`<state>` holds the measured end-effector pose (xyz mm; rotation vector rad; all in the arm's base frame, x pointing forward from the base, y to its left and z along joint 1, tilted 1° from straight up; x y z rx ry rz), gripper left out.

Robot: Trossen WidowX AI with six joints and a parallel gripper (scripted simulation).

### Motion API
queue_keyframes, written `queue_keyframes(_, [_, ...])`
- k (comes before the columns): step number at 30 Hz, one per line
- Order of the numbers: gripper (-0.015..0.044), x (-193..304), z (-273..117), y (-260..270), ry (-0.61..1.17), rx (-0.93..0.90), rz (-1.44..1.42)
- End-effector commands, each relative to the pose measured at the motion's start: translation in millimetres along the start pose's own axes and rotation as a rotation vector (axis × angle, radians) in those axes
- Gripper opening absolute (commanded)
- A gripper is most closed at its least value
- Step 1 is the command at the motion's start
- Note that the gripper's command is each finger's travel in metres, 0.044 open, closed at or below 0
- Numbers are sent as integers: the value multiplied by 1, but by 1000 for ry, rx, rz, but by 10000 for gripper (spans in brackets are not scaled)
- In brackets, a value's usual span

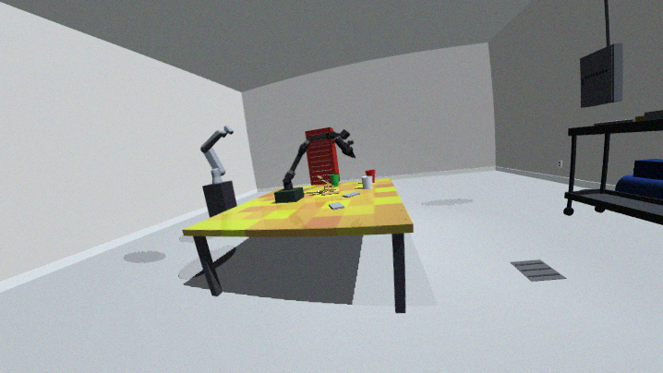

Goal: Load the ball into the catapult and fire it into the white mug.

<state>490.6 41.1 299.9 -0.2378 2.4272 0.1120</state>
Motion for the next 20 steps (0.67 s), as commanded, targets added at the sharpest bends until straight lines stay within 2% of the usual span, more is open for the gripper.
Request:
queue_keyframes(1, [440,-3,3,-3,0,0,7])
queue_keyframes(20, [440,-2,1,-2,-2,2,3])
Point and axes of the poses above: the point midway between the two fingers, 35 mm back from their tips, its own z axis out along the fingers, its own y axis across the jaws, x = y × z, the point moved 8 cm from there along -z, back along the fingers, and after that the axes turned 3 degrees about -z, right-handed, at the moved point
